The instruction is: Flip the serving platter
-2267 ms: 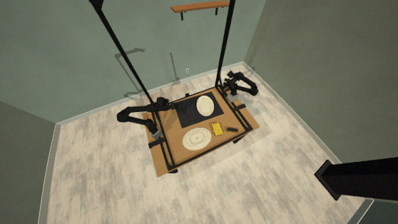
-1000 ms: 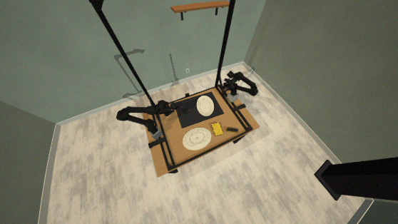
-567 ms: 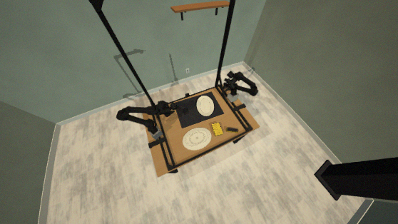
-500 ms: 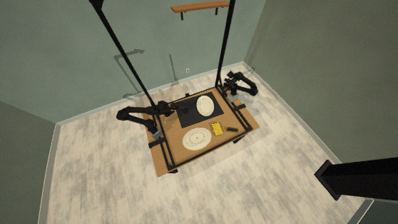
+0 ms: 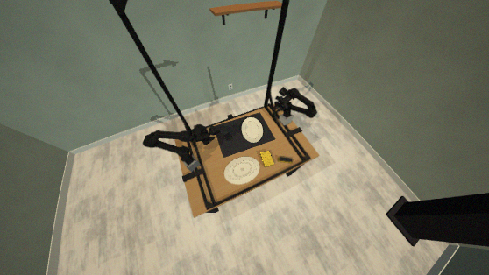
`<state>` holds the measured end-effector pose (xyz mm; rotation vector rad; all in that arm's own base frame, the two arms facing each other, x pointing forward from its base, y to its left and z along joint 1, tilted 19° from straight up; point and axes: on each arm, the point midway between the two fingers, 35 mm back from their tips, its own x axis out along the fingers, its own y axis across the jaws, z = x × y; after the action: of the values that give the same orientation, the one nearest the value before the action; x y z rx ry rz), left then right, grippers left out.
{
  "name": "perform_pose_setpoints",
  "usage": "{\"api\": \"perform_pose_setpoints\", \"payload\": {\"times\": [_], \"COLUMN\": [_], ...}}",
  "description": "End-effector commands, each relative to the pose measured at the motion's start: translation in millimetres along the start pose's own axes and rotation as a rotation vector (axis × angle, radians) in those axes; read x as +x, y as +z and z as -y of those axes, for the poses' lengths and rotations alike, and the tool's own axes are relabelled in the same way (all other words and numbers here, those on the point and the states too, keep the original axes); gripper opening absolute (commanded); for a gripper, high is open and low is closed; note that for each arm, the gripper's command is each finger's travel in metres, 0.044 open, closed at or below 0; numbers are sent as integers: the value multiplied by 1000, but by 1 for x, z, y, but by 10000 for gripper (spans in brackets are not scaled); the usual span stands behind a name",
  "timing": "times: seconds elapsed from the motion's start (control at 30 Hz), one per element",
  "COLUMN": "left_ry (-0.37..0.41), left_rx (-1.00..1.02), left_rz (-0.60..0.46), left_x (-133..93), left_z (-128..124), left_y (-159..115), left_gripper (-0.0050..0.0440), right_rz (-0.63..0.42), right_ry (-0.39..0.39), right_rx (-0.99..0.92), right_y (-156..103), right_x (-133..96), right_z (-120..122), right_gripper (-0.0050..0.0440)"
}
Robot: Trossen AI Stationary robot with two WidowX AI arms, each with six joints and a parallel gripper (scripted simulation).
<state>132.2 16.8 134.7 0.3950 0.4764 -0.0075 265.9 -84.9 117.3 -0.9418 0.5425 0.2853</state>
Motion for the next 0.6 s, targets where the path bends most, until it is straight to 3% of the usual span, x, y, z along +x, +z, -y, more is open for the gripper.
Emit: {"api": "perform_pose_setpoints", "payload": {"times": [0.0,0.57], "left_ry": [-1,4], "left_rx": [0,5], "left_rz": [0,4], "left_x": [0,0], "left_z": [0,-2], "left_y": [0,0], "left_gripper": [440,440], "right_rz": [-2,-12], "right_ry": [6,-18], "right_rx": [-16,-117], "right_y": [-3,-14], "right_x": [-1,-7], "right_z": [-3,2], "right_gripper": [440,440]}}
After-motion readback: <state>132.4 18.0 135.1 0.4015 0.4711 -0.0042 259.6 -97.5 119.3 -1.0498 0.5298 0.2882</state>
